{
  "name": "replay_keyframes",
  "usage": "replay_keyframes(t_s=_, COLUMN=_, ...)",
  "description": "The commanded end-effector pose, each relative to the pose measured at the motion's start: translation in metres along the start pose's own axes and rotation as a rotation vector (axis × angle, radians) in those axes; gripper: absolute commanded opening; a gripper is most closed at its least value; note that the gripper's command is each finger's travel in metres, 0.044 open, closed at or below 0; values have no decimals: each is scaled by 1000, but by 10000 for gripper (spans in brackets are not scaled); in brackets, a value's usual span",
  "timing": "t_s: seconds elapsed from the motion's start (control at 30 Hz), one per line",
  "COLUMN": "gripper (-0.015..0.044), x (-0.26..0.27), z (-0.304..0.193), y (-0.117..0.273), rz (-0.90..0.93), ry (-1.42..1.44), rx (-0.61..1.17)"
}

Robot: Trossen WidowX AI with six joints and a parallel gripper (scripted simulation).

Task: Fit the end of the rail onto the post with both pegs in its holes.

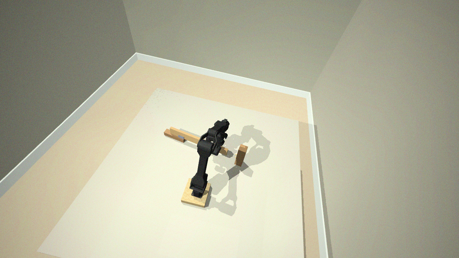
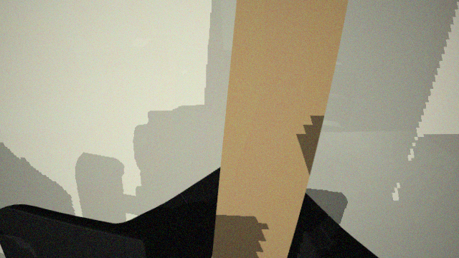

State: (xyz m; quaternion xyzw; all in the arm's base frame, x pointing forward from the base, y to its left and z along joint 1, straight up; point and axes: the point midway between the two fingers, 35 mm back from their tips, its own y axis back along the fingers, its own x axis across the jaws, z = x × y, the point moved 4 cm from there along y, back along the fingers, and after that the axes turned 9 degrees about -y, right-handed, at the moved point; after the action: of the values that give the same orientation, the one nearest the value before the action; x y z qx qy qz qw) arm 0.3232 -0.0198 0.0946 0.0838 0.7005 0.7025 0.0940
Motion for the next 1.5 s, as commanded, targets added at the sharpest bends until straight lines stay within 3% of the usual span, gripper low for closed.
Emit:
replay_keyframes(t_s=0.0, gripper=0, x=0, z=0, y=4, rz=-13, ry=-2, rx=-4)
replay_keyframes(t_s=1.47, gripper=0, x=1, z=-6, y=2, rz=-13, ry=-2, rx=-3)
